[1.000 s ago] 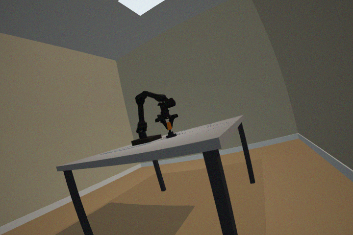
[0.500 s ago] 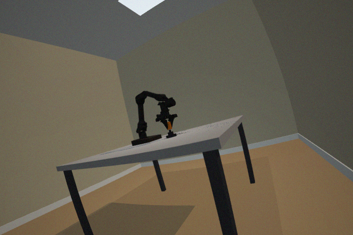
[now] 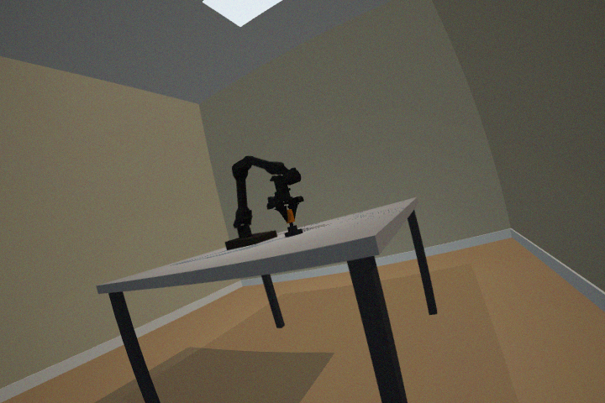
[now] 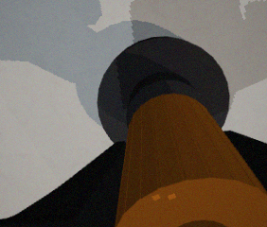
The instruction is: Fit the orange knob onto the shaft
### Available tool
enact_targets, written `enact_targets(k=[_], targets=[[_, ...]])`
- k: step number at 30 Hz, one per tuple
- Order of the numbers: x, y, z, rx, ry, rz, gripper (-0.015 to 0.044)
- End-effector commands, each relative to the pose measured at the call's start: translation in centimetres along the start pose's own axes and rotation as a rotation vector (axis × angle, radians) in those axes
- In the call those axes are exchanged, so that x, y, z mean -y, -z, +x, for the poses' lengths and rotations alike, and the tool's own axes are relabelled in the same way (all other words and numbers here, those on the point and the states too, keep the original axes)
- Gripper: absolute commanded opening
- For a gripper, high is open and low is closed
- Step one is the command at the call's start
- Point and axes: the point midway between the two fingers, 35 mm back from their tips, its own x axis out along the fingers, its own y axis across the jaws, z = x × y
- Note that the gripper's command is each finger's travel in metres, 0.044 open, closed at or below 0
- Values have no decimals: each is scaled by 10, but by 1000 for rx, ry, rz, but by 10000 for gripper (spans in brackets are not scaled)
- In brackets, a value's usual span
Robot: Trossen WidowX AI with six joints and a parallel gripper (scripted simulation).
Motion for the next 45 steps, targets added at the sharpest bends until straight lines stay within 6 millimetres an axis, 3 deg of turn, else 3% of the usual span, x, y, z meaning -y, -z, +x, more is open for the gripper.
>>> enact_targets(k=[1,18,22,45], targets=[[0,0,0,-1,2,-6,0],[1,1,-4,-1,2,-6,0],[1,2,-5,-1,2,81,0],[-1,-1,0,1,3,1635,0]])
